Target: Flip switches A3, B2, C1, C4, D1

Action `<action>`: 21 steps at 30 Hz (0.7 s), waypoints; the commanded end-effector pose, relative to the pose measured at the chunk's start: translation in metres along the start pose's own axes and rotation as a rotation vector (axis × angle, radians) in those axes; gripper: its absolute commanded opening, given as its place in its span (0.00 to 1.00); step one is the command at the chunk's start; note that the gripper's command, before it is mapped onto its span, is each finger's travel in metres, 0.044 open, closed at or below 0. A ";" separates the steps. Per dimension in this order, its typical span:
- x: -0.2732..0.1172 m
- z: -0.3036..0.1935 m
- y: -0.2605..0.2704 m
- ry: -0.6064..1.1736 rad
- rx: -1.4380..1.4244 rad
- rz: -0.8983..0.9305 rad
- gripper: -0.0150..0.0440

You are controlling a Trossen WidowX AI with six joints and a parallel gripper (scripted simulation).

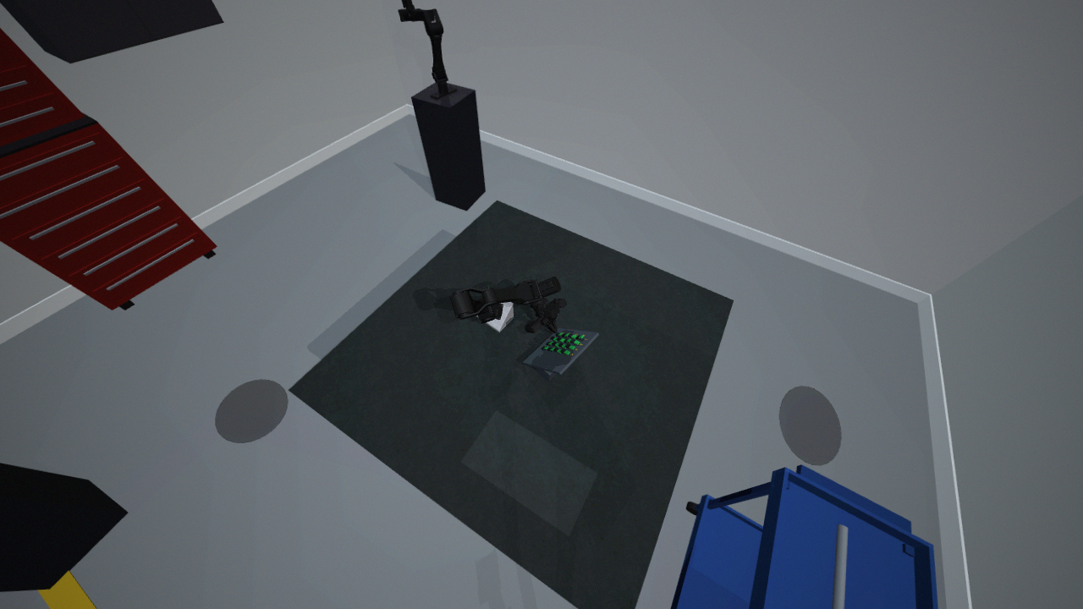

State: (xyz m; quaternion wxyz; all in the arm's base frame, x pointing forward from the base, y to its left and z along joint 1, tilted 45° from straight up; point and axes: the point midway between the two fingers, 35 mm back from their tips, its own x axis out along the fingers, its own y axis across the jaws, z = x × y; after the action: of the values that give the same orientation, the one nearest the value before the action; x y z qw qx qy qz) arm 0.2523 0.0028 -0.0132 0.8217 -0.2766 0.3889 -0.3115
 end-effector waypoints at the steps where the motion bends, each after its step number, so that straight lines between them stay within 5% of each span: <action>1: -0.022 0.002 0.007 0.008 0.006 0.022 0.25; 6: -0.060 0.004 0.002 0.018 0.004 0.008 0.25; 17: -0.061 0.006 0.000 0.018 0.004 0.007 0.25; 21: -0.065 0.054 -0.025 0.018 0.003 0.009 0.25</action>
State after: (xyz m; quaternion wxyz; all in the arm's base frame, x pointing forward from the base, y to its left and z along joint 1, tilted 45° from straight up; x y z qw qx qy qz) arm 0.2329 0.0451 0.0264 0.8108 -0.2854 0.4070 -0.3090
